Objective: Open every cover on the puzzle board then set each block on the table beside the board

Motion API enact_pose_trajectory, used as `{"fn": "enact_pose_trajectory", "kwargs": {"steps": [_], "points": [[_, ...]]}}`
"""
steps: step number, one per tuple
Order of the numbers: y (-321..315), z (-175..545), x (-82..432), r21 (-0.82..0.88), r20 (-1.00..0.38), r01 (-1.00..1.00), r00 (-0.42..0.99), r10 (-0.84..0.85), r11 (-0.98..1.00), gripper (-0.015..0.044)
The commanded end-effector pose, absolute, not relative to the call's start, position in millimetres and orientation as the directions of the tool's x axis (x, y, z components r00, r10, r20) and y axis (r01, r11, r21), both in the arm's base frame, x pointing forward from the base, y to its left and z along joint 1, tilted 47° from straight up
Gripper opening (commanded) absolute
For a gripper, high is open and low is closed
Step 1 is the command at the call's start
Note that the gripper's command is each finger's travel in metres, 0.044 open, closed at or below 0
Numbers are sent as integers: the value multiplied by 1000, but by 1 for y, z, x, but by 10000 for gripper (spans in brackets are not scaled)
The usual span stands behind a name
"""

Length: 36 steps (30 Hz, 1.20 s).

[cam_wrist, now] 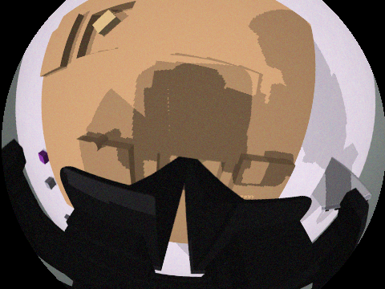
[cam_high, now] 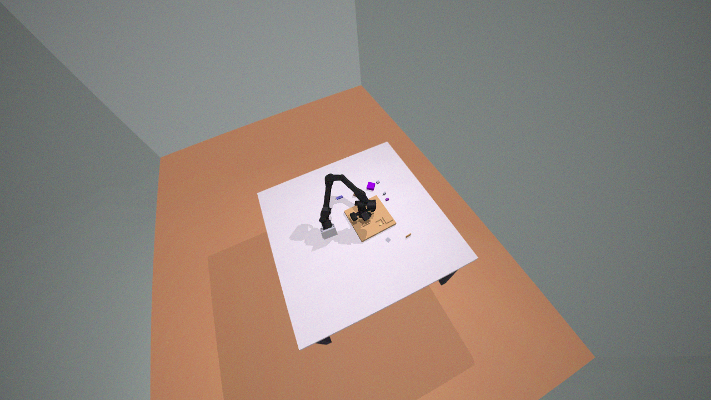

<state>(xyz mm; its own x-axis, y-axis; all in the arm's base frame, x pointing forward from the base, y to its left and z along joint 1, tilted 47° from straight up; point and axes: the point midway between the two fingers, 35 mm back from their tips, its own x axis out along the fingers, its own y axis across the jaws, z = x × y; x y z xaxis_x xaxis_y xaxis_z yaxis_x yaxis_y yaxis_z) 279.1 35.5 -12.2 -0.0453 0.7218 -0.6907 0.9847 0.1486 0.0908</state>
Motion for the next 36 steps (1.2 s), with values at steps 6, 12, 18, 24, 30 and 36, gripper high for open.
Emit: {"fn": "enact_pose_trajectory", "kwargs": {"steps": [6, 12, 18, 24, 30, 36], "points": [[27, -20, 282, 95, -695, 984, -42, 718, 150, 0], [23, -25, 282, 95, -695, 984, -42, 718, 150, 0], [19, -29, 283, 95, -695, 984, -42, 718, 150, 0], [15, -34, 283, 95, -694, 984, -42, 719, 150, 0], [12, -36, 283, 95, -694, 984, -42, 719, 150, 0], [6, -32, 284, 95, -695, 984, -42, 718, 150, 0]]}}
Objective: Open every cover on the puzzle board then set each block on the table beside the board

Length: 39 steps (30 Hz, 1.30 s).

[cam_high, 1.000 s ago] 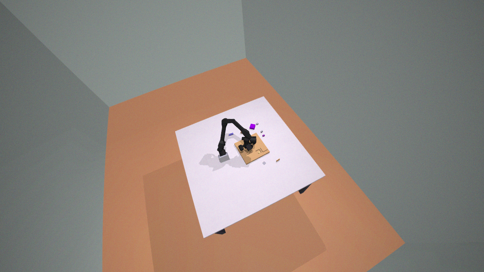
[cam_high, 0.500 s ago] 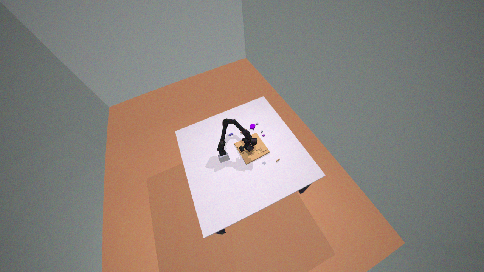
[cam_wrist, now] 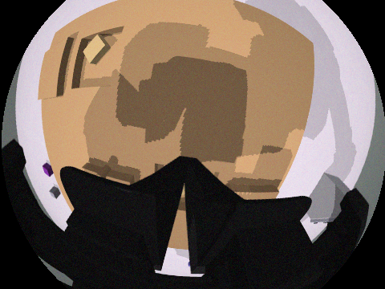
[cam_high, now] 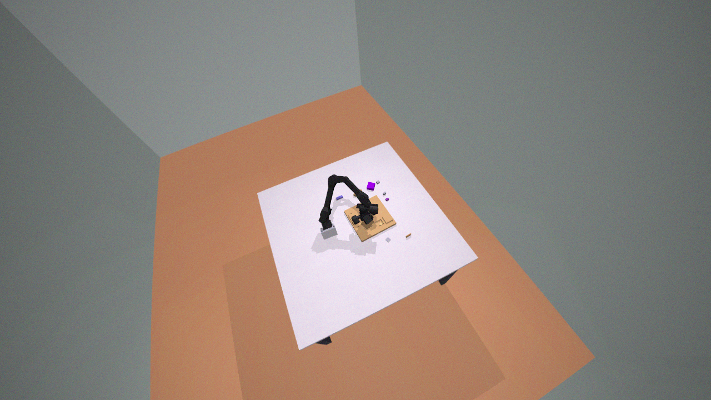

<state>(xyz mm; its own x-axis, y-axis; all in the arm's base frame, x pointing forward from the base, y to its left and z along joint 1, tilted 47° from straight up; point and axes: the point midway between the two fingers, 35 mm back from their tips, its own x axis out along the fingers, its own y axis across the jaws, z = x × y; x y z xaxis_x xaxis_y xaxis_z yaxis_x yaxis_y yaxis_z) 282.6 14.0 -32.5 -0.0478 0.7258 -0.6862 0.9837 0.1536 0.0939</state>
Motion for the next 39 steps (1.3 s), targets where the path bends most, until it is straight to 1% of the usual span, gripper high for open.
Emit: {"fn": "enact_pose_trajectory", "kwargs": {"steps": [1, 34, 39], "points": [[5, -31, 284, 95, -695, 984, -42, 718, 150, 0], [-28, -5, 286, 95, -696, 984, -43, 717, 150, 0], [-25, -1, 266, 89, -693, 985, -46, 720, 148, 0]]}}
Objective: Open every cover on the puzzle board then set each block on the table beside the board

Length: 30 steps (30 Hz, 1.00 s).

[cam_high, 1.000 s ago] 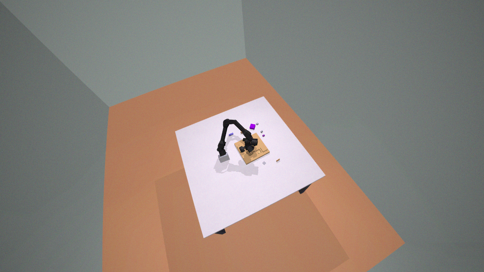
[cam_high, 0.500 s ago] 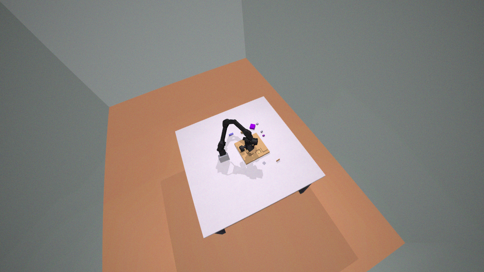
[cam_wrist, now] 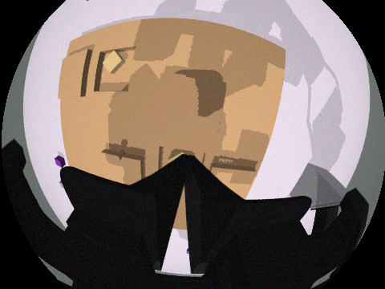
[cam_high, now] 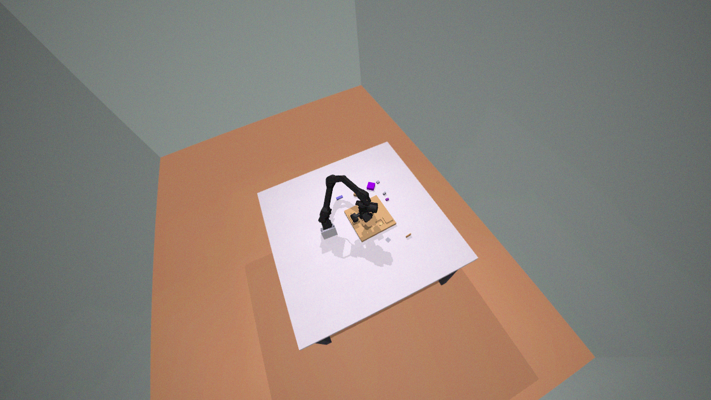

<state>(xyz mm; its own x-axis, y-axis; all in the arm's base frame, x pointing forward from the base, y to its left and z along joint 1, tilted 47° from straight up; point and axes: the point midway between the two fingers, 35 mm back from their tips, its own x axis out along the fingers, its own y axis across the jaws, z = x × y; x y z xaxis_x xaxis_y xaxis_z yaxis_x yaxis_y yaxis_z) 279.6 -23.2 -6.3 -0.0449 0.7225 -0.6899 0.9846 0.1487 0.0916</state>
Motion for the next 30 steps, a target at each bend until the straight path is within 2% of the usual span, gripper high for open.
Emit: {"fn": "enact_pose_trajectory", "kwargs": {"steps": [1, 15, 30], "points": [[-25, 1, 260, 89, -693, 985, -46, 719, 148, 0], [-19, 21, 186, 89, -695, 985, -47, 718, 151, 0], [-19, 21, 185, 89, -694, 985, -47, 718, 151, 0]]}}
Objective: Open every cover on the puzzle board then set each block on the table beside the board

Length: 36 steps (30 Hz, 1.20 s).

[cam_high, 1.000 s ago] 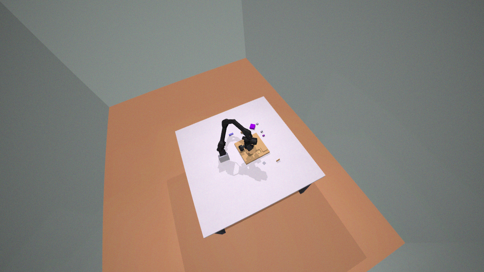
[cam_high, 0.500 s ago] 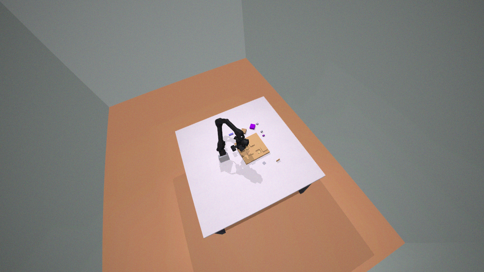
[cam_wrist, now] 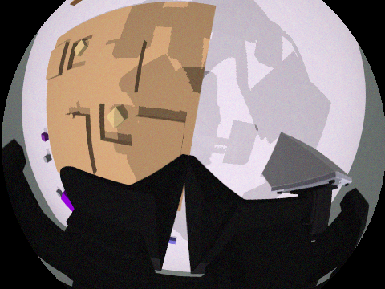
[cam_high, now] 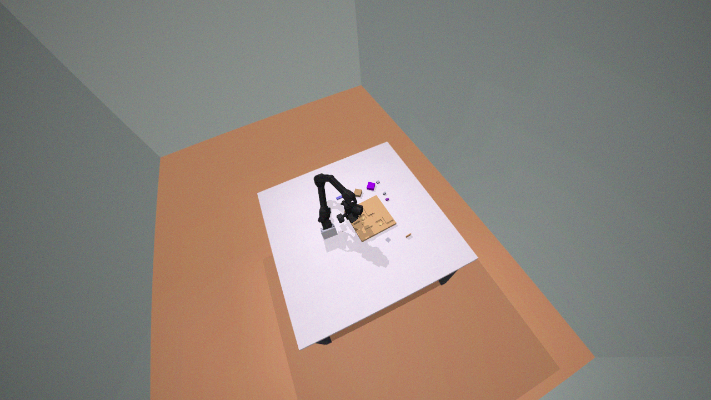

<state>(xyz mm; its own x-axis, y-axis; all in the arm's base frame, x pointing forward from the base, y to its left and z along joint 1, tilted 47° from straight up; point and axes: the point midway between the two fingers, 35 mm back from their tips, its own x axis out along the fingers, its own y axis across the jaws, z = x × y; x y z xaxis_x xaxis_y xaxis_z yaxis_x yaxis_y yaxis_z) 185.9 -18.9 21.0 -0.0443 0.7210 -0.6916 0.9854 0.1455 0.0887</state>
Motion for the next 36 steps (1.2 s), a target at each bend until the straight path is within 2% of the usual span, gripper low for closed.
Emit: {"fn": "enact_pose_trajectory", "kwargs": {"steps": [1, 36], "points": [[-19, 21, 185, 89, -694, 985, -47, 718, 151, 0], [-4, 5, 185, 89, -696, 985, -46, 717, 150, 0]]}}
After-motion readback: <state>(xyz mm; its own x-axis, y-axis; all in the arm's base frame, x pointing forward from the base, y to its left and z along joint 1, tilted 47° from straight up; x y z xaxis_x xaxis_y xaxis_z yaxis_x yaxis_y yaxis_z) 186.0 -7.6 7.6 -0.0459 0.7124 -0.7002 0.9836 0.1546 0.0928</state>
